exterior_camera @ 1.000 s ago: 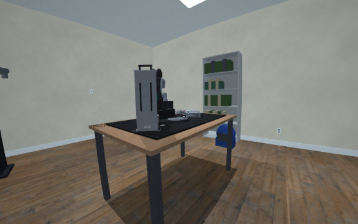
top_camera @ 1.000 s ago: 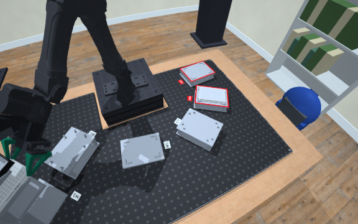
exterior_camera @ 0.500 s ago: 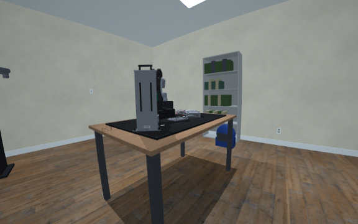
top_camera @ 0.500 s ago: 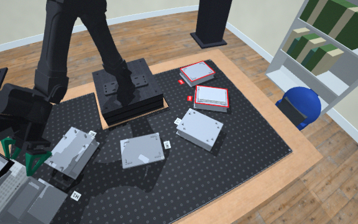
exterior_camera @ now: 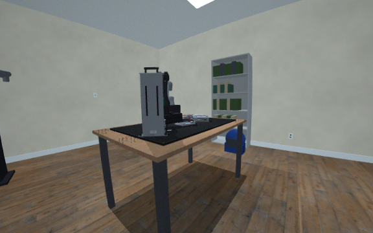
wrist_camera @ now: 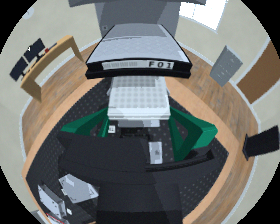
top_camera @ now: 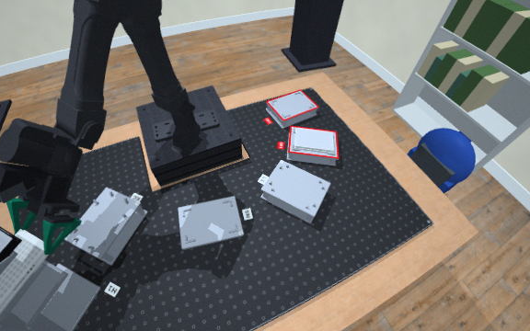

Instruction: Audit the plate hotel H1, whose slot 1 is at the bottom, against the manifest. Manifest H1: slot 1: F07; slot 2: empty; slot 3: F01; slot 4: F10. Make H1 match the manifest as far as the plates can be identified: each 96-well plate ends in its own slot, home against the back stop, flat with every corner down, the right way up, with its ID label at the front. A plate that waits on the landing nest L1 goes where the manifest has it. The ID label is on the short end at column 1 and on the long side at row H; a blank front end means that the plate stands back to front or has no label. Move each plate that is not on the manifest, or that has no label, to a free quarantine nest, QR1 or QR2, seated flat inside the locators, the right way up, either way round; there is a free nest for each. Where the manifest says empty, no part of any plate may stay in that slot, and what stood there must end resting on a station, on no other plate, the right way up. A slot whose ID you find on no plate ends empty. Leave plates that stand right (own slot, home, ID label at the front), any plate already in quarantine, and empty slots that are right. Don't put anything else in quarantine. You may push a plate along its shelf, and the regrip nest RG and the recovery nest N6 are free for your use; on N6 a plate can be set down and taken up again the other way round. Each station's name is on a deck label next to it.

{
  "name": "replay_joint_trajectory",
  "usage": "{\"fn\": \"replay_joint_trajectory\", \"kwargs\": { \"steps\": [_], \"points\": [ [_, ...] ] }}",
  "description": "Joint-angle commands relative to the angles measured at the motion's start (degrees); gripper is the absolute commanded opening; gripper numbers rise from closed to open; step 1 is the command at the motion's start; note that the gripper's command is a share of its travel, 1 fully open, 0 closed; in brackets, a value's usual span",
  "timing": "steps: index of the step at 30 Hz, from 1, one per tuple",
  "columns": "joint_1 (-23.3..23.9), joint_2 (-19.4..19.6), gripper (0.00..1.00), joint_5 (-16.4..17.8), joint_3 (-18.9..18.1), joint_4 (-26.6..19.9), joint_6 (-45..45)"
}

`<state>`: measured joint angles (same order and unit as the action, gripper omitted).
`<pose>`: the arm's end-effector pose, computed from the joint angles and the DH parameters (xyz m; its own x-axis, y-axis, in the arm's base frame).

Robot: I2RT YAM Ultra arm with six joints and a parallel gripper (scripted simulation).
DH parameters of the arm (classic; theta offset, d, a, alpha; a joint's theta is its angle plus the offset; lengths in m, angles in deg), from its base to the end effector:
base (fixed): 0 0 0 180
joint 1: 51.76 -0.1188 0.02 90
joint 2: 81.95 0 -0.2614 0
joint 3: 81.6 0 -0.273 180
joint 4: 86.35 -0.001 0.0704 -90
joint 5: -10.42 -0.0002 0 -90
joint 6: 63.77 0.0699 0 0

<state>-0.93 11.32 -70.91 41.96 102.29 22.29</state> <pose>0.2466 -0.2844 0.1501 -0.3446 0.3154 -0.8842 0.6604 0.7509 0.0105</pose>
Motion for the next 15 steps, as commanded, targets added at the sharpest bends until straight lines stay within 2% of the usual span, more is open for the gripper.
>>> {"fn": "replay_joint_trajectory", "kwargs": {
  "steps": [1,15],
  "points": [
    [0.1,-1.3,0.86,0.2,0.4,0.2,-0.1],
    [0.6,-4.6,0.86,0.7,3.9,0.3,-0.3]
  ]
}}
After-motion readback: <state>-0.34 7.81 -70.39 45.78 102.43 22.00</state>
